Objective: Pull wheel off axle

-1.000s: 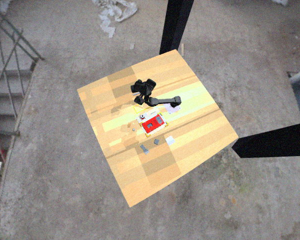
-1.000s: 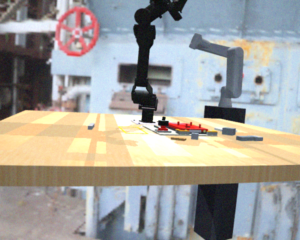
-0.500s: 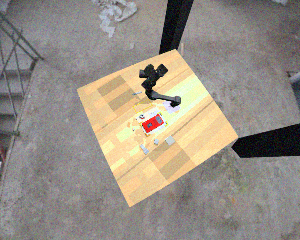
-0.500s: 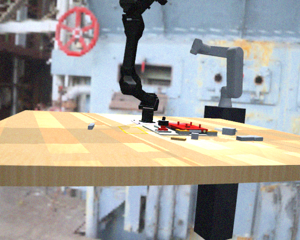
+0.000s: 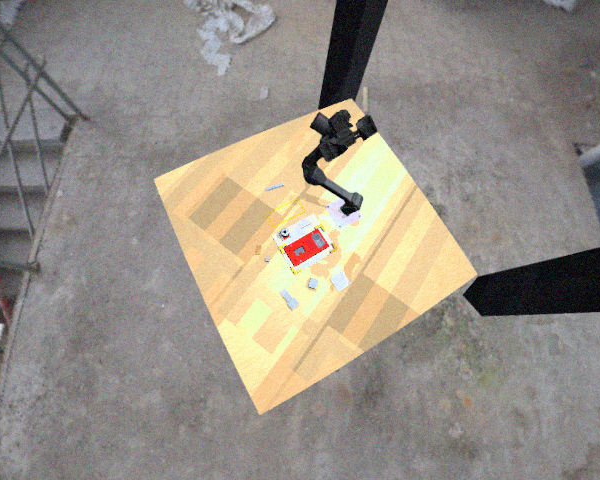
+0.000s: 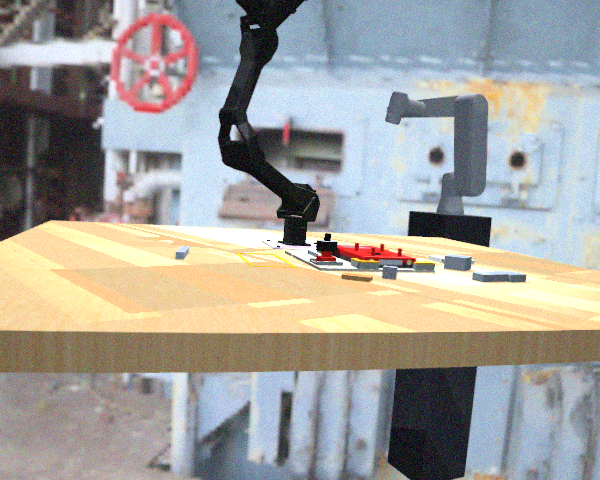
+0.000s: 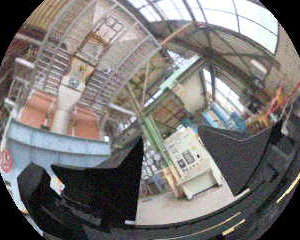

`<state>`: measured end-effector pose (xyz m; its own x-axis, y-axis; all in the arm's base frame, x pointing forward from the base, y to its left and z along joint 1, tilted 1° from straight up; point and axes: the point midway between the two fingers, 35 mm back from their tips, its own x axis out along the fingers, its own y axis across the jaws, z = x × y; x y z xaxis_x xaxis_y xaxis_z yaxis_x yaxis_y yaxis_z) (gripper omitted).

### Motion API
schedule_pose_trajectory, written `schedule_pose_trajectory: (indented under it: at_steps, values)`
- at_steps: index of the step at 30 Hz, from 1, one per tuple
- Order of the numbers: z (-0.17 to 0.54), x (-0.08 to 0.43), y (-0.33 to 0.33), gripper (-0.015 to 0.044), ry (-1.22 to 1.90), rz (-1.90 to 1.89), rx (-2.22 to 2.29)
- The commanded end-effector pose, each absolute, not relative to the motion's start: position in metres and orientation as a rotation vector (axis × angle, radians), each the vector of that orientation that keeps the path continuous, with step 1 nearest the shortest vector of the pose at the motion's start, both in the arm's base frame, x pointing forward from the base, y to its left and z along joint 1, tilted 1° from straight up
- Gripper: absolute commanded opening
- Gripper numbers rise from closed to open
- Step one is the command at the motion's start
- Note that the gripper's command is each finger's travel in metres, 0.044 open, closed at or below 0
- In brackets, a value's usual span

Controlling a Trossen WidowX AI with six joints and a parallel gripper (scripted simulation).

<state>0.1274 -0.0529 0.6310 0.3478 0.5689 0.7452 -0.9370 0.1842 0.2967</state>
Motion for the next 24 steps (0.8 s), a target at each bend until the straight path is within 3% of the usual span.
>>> schedule_pose_trajectory:
  at_steps: [1, 11, 24]
  values:
    - [0.635, 0.107, -0.033, 0.03, -0.535, 1.141, 0.769]
    - [0.631, 0.075, 0.024, 0.03, -0.471, 1.117, 0.63]
    - [0.606, 0.078, 0.1, 0.03, -0.368, 0.967, 0.421]
